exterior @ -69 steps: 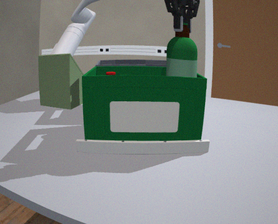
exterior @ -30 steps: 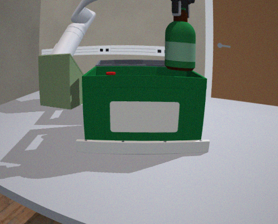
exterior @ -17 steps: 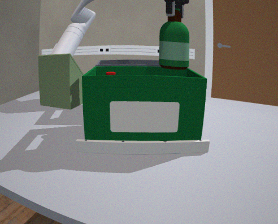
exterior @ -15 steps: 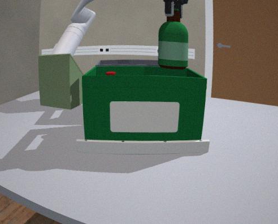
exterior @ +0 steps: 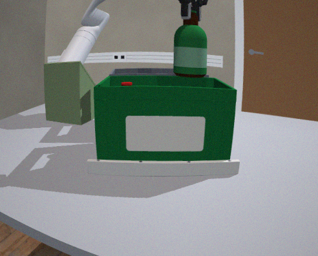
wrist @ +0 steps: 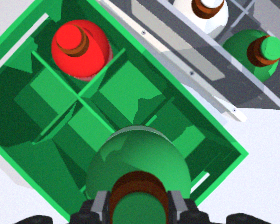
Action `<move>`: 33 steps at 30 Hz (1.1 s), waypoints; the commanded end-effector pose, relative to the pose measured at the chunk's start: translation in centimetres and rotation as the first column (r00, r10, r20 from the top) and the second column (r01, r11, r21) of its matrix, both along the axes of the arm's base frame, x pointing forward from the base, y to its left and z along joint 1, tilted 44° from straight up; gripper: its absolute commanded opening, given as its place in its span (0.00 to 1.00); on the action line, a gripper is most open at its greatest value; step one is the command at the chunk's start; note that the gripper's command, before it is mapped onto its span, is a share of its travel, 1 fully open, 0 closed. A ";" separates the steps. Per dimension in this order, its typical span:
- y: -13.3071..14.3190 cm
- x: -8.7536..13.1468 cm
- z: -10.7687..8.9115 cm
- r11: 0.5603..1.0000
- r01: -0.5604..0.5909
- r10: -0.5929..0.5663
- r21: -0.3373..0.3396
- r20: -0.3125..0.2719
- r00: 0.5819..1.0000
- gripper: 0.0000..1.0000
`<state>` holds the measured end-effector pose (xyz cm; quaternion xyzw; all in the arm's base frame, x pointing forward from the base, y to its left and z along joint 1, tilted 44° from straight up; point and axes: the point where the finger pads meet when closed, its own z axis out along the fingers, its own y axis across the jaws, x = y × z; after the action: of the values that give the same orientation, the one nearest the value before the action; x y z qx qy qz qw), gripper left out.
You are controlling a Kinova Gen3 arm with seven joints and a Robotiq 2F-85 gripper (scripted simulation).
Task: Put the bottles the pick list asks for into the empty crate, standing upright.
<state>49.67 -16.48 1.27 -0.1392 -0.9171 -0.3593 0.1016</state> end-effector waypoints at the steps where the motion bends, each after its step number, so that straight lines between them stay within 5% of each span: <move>1: 0.1 -0.6 0.4 1.000 0.002 -0.002 -0.002 0.003 1.000 0.10; 33: 2.1 -5.3 2.8 1.000 0.002 -0.002 -0.002 0.002 1.000 0.10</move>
<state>44.77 -14.48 3.75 -0.1393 -0.9172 -0.3592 0.1014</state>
